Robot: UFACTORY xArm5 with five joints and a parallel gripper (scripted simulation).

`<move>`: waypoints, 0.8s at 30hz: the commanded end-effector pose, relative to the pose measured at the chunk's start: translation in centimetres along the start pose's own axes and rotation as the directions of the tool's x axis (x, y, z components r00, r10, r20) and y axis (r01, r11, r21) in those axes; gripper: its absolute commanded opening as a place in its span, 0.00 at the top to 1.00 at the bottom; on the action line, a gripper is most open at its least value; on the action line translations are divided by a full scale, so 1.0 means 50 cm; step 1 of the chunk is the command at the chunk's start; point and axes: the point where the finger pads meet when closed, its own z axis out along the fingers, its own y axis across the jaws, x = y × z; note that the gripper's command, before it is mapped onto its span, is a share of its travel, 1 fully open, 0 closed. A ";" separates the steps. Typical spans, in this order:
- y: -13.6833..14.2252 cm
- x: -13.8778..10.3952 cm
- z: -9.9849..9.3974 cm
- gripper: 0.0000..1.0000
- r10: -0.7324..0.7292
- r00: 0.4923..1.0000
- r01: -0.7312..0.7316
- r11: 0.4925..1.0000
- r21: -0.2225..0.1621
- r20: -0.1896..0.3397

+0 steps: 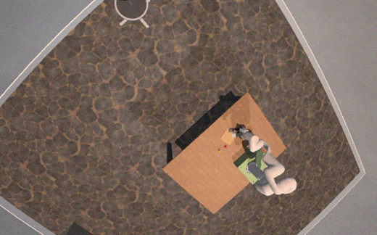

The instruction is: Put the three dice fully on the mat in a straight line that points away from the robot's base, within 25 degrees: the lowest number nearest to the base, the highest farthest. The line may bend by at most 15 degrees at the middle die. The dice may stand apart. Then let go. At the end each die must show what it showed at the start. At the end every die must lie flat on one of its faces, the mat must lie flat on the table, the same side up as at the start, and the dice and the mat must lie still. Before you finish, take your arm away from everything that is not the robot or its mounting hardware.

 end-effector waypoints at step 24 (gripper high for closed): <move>0.003 0.001 0.025 0.64 0.000 1.000 0.000 1.000 -0.004 -0.001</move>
